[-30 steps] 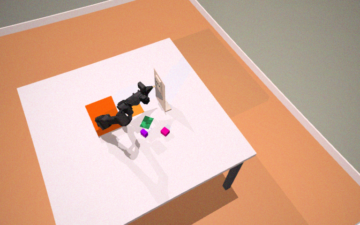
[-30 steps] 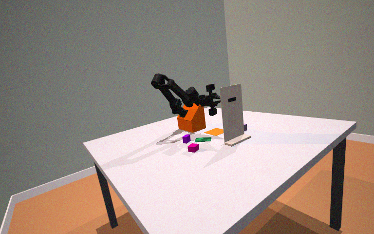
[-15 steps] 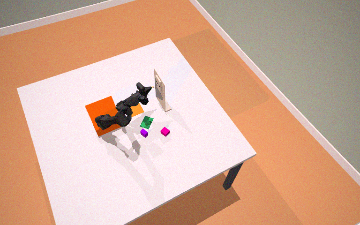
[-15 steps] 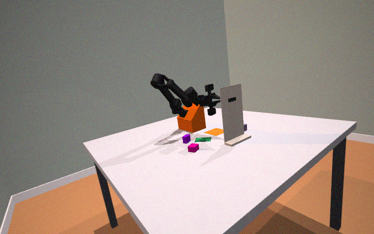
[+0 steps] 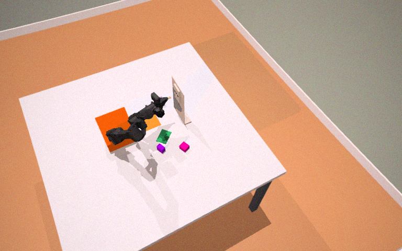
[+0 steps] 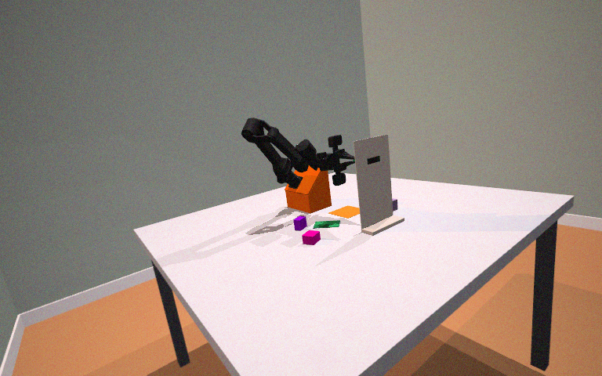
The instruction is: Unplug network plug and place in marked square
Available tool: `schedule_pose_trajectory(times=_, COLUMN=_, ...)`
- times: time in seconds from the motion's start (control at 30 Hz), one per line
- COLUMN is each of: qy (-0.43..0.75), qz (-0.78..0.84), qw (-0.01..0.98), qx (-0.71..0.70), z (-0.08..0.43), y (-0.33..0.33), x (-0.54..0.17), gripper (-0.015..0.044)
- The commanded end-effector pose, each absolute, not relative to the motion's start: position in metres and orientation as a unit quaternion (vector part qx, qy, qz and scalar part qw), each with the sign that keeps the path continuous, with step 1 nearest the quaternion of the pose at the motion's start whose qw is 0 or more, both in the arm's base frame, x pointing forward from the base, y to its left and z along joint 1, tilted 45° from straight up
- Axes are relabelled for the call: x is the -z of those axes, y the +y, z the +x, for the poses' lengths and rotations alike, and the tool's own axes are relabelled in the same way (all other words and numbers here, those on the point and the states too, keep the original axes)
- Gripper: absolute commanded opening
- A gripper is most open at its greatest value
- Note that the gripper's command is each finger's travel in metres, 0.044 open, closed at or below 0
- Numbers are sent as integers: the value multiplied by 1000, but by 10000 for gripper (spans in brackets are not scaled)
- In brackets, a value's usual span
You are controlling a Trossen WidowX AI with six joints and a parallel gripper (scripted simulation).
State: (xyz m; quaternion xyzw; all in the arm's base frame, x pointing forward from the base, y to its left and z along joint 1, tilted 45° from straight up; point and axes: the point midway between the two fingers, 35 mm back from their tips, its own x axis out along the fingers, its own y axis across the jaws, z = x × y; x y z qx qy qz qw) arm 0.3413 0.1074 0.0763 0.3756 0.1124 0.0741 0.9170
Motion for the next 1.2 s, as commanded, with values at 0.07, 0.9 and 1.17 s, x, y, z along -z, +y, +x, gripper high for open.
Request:
schedule_pose_trajectory(times=0.07, qy=115, qz=376, qw=917, qx=-72, z=335, y=106, x=-75, gripper=0)
schedule_pose_trajectory(times=0.9, qy=114, qz=377, qw=916, qx=-73, z=325, y=125, x=-90, gripper=0)
schedule_pose_trajectory(times=1.17, qy=115, qz=377, qw=916, qx=-72, z=317, y=140, x=-102, gripper=0)
